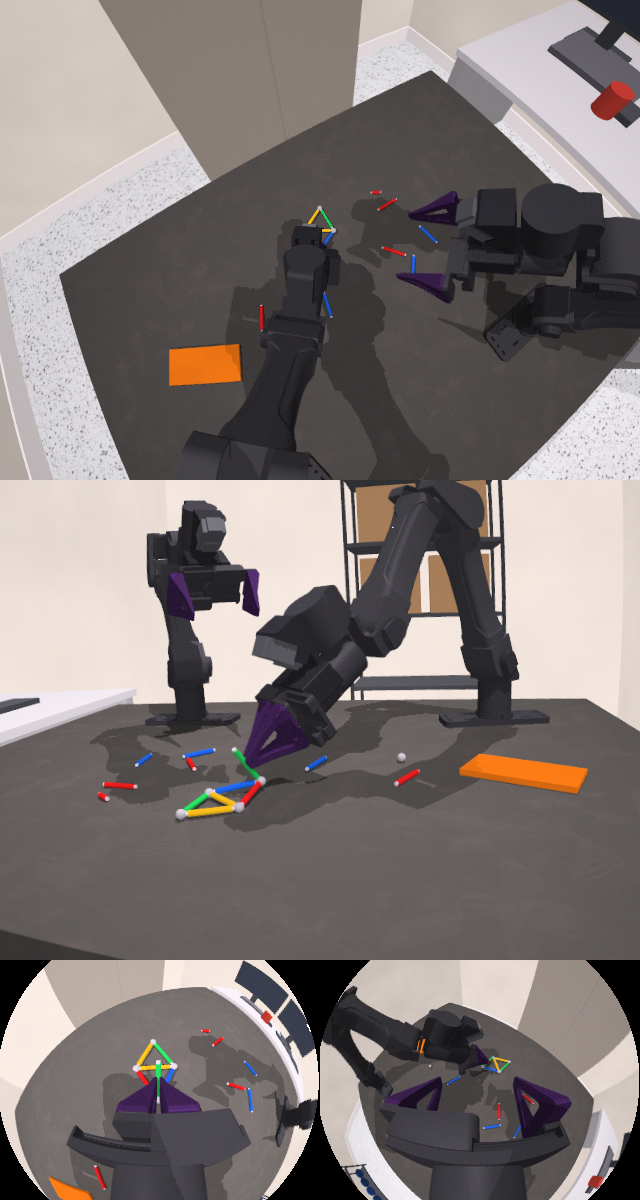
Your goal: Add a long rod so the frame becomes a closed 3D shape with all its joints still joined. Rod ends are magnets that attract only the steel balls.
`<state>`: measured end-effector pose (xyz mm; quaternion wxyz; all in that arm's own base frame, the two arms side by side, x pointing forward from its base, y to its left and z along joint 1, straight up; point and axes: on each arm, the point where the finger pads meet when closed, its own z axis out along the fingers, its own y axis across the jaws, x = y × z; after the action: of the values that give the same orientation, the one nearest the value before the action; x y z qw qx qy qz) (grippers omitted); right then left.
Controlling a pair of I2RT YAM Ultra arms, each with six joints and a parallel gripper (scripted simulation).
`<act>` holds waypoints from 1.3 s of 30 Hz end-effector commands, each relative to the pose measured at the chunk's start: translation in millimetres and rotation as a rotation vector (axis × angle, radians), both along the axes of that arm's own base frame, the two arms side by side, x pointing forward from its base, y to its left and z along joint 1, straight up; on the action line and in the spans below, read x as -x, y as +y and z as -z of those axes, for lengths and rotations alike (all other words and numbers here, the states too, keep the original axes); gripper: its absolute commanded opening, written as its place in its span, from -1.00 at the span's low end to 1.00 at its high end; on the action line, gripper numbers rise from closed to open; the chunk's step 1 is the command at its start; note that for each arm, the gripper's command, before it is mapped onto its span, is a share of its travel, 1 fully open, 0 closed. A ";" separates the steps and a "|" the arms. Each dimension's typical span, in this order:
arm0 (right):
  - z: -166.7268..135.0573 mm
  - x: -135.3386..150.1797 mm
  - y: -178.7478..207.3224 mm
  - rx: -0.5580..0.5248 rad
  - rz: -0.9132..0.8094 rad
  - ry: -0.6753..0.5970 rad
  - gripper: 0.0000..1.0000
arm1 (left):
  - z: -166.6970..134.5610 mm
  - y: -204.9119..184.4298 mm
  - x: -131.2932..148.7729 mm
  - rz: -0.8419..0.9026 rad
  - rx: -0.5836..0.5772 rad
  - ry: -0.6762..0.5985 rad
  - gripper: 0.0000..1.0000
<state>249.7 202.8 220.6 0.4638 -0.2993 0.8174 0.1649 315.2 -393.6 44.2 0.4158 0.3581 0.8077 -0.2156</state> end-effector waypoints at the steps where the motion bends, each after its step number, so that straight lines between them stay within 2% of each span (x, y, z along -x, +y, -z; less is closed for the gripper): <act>1: -1.5 -17.3 3.1 0.046 0.012 0.050 1.00 | -6.1 -1.9 -1.5 0.000 0.012 -0.010 -1.00; 7: 14.1 -96.3 1.0 0.113 0.136 0.162 1.00 | -6.1 -1.9 -1.5 0.000 0.012 -0.010 -1.00; 13: 58.8 -166.9 -4.8 0.165 0.220 0.279 1.00 | -6.1 -1.9 -1.5 0.000 0.012 -0.010 -1.00; 15: 68.2 -188.8 -8.6 0.166 0.267 0.284 1.00 | -6.1 -1.9 -1.5 0.000 0.012 -0.010 -1.00; 17: 68.2 -188.8 -8.6 0.166 0.267 0.284 1.00 | -6.1 -1.9 -1.5 0.000 0.012 -0.010 -1.00; 22: 93.4 -200.3 20.0 0.198 0.238 0.317 1.00 | -6.1 -1.9 -1.5 0.000 0.012 -0.010 -1.00; 27: 107.9 -215.7 12.7 0.207 0.268 0.340 1.00 | -6.1 -1.9 -1.5 0.000 0.012 -0.010 -1.00; 39: 103.4 -218.5 17.2 0.197 0.256 0.323 1.00 | -6.1 -1.9 -1.5 0.000 0.012 -0.010 -1.00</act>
<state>461.8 218.1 97.9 0.2952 -0.2116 0.9293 0.0673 315.2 -393.6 44.2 0.4158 0.3581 0.8077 -0.2156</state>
